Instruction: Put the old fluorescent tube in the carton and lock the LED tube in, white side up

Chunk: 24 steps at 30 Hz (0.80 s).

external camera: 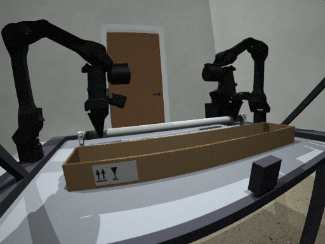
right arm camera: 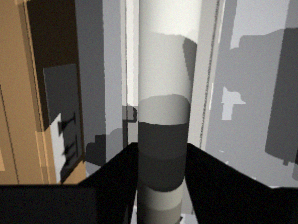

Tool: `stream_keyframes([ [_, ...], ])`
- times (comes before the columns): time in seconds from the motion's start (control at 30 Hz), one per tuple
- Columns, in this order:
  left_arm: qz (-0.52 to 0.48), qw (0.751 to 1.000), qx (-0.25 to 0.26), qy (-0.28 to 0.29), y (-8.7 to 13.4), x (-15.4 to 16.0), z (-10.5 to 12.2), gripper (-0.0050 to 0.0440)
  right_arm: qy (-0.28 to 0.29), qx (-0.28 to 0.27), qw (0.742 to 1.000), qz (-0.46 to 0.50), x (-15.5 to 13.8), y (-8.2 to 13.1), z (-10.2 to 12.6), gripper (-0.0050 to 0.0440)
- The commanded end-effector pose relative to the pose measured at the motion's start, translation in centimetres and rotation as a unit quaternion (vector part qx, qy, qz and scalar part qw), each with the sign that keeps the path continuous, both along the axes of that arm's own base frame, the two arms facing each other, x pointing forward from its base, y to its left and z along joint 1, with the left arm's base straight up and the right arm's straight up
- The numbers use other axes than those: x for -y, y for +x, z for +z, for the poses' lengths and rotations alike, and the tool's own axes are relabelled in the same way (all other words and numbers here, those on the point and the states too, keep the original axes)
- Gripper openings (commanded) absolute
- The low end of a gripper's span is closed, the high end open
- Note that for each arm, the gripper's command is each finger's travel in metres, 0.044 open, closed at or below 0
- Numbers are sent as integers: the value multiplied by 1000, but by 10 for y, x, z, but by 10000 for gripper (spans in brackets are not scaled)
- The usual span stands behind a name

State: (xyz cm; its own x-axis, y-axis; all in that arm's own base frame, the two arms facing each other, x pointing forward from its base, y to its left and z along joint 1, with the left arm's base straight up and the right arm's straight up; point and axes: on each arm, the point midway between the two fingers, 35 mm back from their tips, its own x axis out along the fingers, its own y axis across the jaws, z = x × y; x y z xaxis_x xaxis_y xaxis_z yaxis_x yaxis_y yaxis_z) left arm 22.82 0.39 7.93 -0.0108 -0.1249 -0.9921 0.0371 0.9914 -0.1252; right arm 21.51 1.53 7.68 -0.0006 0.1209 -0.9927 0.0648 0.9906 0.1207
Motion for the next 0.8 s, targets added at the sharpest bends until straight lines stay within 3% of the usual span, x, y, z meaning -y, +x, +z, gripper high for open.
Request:
stream_keyframes([
  [0.0, 0, 1000, 13, 0, 4, -1, 17, 85, 3, 15, 1000, 0, 0, 3, 18, 84],
  [0.33, 0, 1000, 13, -1, 4, 13, 40, 85, 4, 15, 1000, 0, -15, 3, 42, 84],
  [0.77, 0, 1000, 13, -3, 6, 50, 43, 85, 6, 15, 1000, 0, -55, 2, 45, 84],
])
